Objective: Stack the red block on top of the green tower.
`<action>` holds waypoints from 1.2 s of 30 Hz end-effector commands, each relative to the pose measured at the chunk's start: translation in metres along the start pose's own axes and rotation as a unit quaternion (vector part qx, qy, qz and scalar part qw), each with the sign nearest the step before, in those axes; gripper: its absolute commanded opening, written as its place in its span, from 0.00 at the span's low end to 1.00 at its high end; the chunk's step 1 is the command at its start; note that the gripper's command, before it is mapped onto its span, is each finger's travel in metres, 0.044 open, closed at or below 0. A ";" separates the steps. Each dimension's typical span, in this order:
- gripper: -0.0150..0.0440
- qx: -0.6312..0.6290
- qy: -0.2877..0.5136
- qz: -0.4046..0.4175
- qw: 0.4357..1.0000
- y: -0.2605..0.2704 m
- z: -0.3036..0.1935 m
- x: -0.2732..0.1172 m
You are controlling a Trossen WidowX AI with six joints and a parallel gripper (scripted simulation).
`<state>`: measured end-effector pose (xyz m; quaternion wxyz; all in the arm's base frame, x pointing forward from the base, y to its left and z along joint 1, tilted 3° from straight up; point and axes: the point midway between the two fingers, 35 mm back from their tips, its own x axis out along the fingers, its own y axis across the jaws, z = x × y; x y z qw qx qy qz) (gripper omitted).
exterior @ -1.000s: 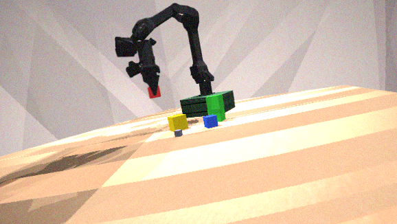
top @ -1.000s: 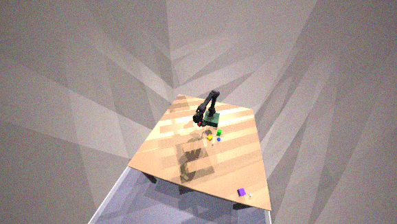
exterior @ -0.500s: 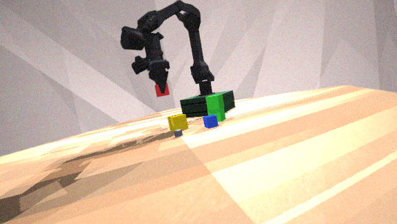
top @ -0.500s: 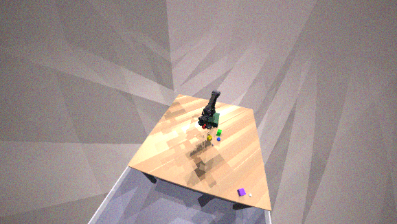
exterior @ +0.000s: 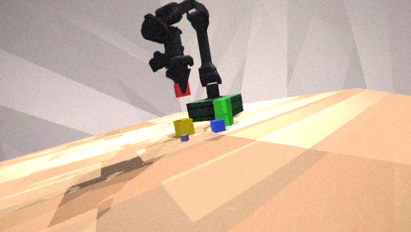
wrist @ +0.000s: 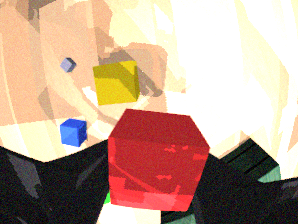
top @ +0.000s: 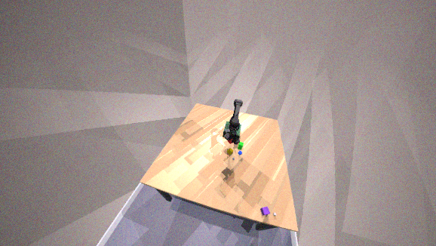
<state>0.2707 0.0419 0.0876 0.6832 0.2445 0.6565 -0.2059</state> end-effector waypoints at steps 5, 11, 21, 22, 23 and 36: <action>0.25 -0.016 -0.006 -0.001 1.000 0.024 -0.029 -0.001; 0.25 -0.010 -0.004 0.001 1.000 0.040 -0.052 -0.002; 0.25 0.002 0.002 0.005 1.000 0.060 -0.093 -0.003; 0.25 0.003 0.003 0.005 1.000 0.062 -0.097 -0.003; 0.25 0.004 0.004 0.006 1.000 0.063 -0.101 -0.003; 0.25 0.006 0.004 0.006 1.000 0.065 -0.108 0.012</action>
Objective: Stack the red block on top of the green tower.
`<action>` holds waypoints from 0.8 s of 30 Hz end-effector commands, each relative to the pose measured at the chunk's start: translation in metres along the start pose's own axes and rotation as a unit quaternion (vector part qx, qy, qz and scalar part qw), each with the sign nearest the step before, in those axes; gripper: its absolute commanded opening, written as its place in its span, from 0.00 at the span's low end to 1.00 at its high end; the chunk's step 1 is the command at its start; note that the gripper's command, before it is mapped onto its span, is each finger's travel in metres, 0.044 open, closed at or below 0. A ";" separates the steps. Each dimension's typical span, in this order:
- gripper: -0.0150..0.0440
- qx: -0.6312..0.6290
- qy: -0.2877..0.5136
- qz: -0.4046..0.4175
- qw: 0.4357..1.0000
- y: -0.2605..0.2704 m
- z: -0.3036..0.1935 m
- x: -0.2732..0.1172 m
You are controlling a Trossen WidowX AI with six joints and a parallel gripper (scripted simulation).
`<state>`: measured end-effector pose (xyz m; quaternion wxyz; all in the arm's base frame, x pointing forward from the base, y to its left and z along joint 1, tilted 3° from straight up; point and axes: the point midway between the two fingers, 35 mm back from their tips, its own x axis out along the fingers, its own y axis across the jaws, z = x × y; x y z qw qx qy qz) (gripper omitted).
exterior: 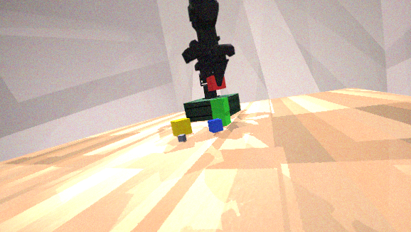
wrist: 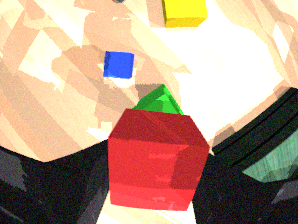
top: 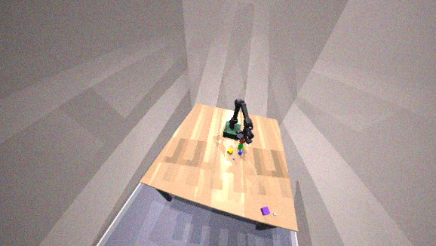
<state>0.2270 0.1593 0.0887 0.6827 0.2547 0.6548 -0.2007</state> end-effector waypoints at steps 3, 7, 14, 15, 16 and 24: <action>0.25 0.002 0.002 -0.005 1.000 -0.002 -0.002 0.023; 0.25 0.002 0.002 -0.005 1.000 -0.003 -0.003 0.029; 0.25 0.002 0.002 -0.005 1.000 -0.003 -0.003 0.029; 0.25 0.002 0.002 -0.005 1.000 -0.003 -0.003 0.029; 0.25 0.002 0.002 -0.005 1.000 -0.003 -0.003 0.029; 0.25 0.002 0.002 -0.005 1.000 -0.003 -0.003 0.029</action>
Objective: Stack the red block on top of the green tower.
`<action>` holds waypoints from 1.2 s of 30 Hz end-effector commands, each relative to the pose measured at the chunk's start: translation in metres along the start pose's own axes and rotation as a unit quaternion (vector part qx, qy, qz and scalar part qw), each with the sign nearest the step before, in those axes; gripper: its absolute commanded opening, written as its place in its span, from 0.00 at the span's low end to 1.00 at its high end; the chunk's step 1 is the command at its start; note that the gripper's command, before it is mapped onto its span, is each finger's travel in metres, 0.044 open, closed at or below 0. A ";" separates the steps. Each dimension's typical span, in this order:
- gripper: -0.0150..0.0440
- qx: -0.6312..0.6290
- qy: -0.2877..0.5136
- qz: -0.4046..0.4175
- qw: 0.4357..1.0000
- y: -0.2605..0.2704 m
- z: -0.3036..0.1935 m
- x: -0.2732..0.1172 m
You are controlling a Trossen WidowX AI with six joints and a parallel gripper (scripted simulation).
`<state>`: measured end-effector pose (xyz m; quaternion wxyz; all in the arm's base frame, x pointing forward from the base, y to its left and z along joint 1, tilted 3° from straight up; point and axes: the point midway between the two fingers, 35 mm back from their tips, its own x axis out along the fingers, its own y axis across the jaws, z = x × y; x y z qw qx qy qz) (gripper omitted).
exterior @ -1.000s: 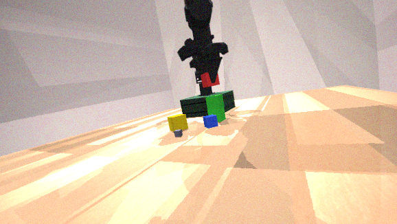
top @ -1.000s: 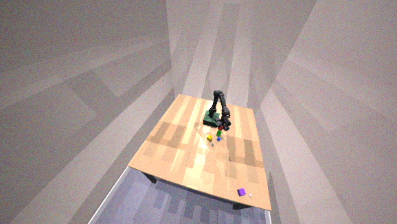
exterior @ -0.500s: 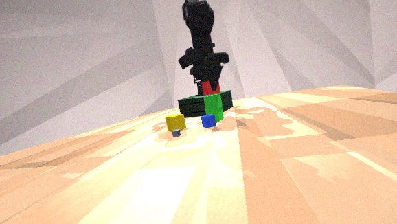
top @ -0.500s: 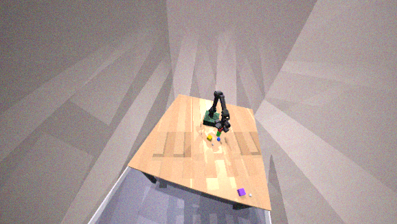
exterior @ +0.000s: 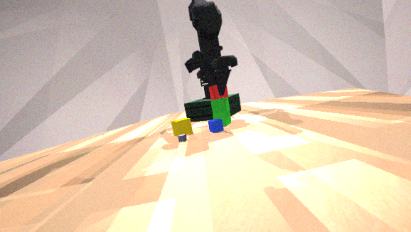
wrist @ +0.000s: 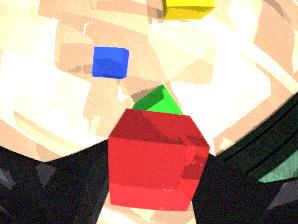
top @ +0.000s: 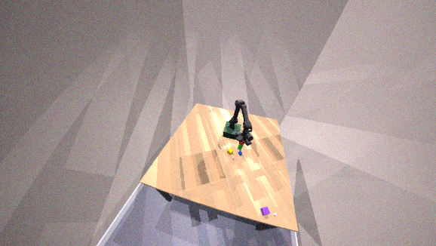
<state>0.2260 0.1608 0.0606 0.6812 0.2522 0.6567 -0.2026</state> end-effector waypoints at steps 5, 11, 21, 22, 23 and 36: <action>0.25 0.002 0.001 -0.001 1.000 -0.001 0.000 0.002; 0.25 0.002 0.001 -0.001 1.000 -0.001 0.000 0.002; 0.25 0.002 0.001 -0.001 1.000 -0.001 0.000 0.002; 0.25 0.002 0.001 -0.001 1.000 -0.001 0.000 0.000; 0.25 0.002 0.001 -0.001 1.000 -0.001 0.000 -0.002; 0.79 0.000 0.000 -0.001 1.000 -0.001 0.000 0.001</action>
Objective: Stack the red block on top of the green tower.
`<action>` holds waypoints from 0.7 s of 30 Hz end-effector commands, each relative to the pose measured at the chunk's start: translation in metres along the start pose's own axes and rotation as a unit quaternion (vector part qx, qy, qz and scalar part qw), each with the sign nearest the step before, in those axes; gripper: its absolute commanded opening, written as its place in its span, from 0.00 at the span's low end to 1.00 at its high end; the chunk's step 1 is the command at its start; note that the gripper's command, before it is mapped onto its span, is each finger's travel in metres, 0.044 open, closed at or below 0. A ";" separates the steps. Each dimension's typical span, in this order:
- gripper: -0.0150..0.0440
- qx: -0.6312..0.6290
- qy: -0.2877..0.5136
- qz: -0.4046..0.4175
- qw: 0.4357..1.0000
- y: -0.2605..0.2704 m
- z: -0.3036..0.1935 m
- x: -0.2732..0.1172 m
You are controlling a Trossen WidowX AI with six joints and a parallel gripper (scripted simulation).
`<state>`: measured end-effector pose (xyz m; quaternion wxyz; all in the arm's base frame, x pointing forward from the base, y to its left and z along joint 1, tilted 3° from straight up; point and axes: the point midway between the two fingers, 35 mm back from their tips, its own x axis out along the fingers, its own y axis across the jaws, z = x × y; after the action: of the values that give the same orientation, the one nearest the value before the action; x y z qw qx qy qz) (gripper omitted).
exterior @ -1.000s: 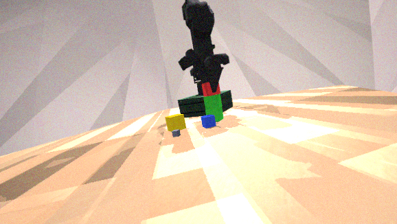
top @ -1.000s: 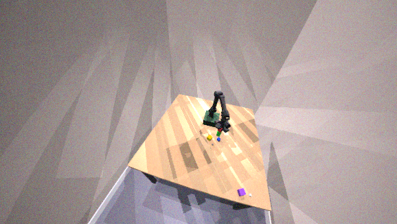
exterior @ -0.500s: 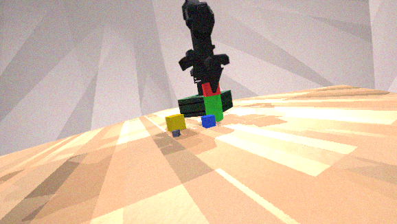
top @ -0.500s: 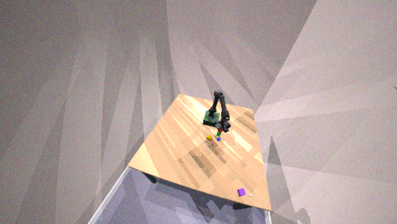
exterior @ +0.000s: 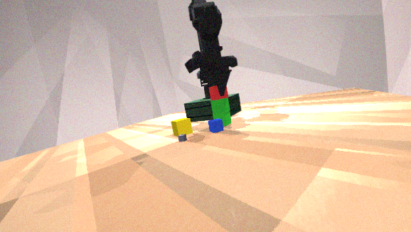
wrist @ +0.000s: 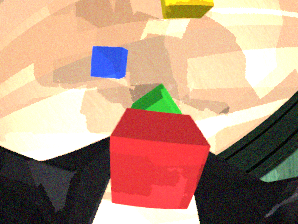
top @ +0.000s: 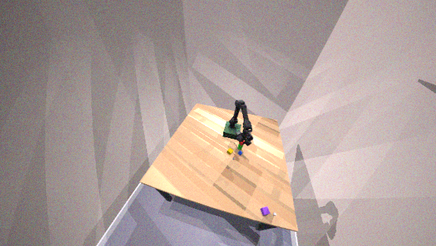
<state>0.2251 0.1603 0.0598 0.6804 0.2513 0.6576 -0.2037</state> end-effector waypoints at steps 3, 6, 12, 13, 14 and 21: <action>0.92 0.000 0.000 0.001 1.000 0.000 0.000 0.000; 1.00 0.000 0.000 0.001 1.000 0.000 0.000 0.000; 1.00 0.000 0.000 0.001 1.000 0.000 0.000 0.000; 1.00 0.000 0.000 0.001 1.000 0.000 0.000 0.000; 1.00 0.000 0.000 0.001 1.000 0.000 0.000 0.000; 1.00 0.000 0.000 0.001 1.000 0.000 0.000 0.000</action>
<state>0.2252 0.1602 0.0598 0.6805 0.2512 0.6575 -0.2037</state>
